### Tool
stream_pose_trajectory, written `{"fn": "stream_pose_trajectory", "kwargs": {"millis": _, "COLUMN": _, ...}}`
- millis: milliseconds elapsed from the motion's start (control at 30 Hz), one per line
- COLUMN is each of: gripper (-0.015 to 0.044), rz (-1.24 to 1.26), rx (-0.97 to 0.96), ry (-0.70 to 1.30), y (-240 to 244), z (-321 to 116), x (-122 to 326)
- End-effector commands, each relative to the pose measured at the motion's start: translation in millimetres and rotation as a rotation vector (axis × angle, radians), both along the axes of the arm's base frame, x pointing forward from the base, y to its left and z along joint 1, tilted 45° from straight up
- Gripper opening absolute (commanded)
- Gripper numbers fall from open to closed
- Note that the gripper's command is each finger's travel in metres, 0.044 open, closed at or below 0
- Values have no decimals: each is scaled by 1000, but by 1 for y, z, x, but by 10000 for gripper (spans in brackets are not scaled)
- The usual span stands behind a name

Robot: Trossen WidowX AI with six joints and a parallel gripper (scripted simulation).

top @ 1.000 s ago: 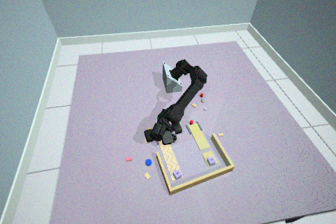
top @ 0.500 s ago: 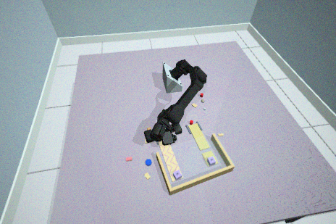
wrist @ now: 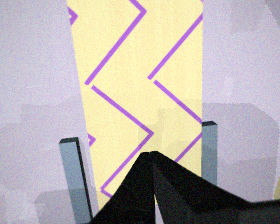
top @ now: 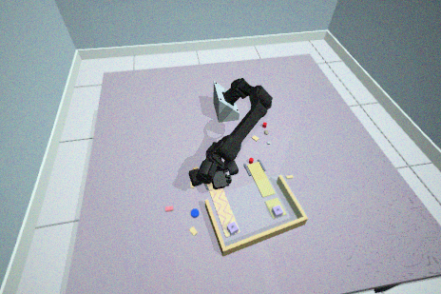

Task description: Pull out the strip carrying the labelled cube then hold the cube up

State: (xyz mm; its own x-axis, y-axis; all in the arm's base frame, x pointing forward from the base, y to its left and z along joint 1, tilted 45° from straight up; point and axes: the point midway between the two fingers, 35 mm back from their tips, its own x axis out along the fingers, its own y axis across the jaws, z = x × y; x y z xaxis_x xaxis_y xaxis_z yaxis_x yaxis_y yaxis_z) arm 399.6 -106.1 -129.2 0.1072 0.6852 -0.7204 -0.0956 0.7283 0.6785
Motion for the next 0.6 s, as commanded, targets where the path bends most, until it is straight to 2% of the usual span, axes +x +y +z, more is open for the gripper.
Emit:
{"fn": "stream_pose_trajectory", "kwargs": {"millis": 0, "gripper": 0, "rz": 8, "rx": 4, "ry": 16, "y": 3, "z": -6, "x": -10}}
{"fn": "stream_pose_trajectory", "kwargs": {"millis": 567, "gripper": 0, "rz": 8, "rx": 3, "ry": 18, "y": 3, "z": -11, "x": -36}}
